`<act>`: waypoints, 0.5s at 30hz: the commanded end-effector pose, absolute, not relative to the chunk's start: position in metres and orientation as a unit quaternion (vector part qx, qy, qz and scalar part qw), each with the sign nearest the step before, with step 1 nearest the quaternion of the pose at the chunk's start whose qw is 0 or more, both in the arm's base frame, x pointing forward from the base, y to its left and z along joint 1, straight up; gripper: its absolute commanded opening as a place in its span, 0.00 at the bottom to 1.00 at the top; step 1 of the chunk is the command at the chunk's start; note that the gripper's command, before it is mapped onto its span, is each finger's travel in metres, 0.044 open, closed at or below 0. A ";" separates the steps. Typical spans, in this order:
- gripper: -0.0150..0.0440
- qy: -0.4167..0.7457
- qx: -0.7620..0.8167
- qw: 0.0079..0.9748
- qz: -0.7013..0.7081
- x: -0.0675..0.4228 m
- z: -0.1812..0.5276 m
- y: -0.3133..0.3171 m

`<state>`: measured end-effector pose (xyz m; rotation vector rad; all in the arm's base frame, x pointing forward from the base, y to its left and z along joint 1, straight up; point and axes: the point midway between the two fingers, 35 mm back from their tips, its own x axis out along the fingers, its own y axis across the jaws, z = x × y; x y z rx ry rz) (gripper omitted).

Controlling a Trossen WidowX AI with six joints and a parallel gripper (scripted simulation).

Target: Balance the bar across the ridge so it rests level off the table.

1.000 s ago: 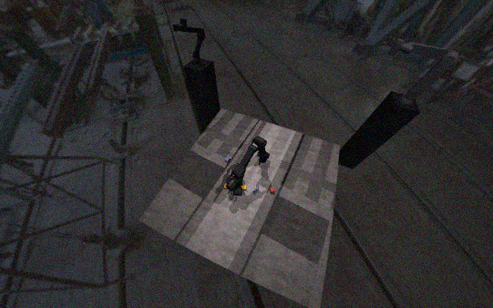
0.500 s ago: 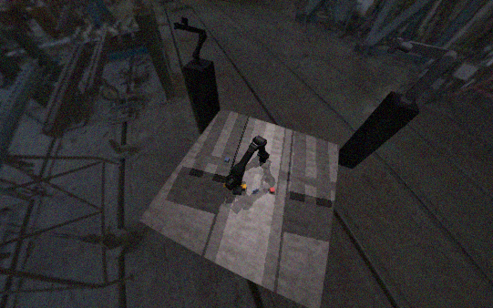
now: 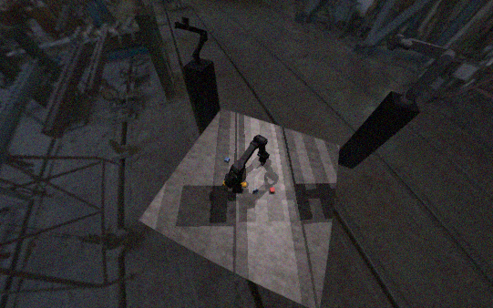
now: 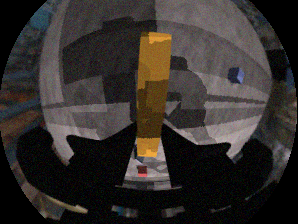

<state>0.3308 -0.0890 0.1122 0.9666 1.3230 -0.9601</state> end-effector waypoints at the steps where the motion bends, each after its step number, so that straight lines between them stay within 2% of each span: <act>1: 0.25 0.565 0.415 0.585 -0.408 0.331 0.125 -0.088; 15: 0.25 0.546 0.442 0.564 -0.433 0.328 0.144 -0.070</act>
